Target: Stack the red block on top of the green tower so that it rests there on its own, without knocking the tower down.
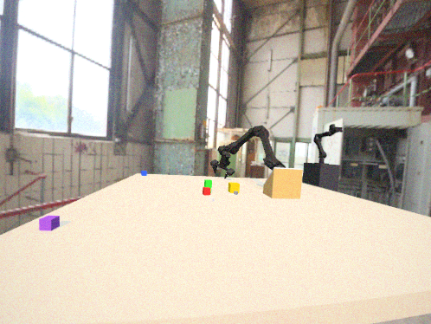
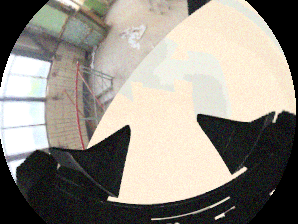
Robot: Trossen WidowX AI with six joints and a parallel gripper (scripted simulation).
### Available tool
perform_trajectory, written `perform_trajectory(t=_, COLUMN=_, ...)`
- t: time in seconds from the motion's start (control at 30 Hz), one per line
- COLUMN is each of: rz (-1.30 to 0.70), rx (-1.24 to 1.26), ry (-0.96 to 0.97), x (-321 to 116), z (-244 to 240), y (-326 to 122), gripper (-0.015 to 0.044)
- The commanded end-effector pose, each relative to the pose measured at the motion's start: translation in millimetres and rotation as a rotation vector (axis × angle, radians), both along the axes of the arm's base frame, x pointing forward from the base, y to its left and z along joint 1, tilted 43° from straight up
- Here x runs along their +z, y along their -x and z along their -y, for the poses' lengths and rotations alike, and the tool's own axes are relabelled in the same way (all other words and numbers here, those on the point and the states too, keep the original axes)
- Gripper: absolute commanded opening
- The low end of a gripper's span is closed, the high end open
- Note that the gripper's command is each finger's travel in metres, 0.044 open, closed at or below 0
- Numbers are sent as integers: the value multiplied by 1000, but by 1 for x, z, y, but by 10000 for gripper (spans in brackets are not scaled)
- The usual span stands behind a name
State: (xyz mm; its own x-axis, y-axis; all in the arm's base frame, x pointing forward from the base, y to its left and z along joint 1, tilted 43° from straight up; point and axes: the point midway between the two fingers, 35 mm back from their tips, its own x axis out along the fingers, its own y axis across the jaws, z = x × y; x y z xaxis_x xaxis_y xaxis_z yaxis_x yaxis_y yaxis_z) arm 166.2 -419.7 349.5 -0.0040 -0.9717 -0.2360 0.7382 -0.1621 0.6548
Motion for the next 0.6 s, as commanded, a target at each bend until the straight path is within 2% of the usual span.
perform_trajectory(t=0.0, rz=43, rx=61, ry=-51, x=-13, z=-12, y=-32, gripper=440)
perform_trajectory(t=0.23, rz=61, rx=169, ry=-185, x=-52, z=-43, y=-99, gripper=440)
perform_trajectory(t=0.57, rz=-24, rx=291, ry=-372, x=-121, z=-114, y=-181, gripper=440)
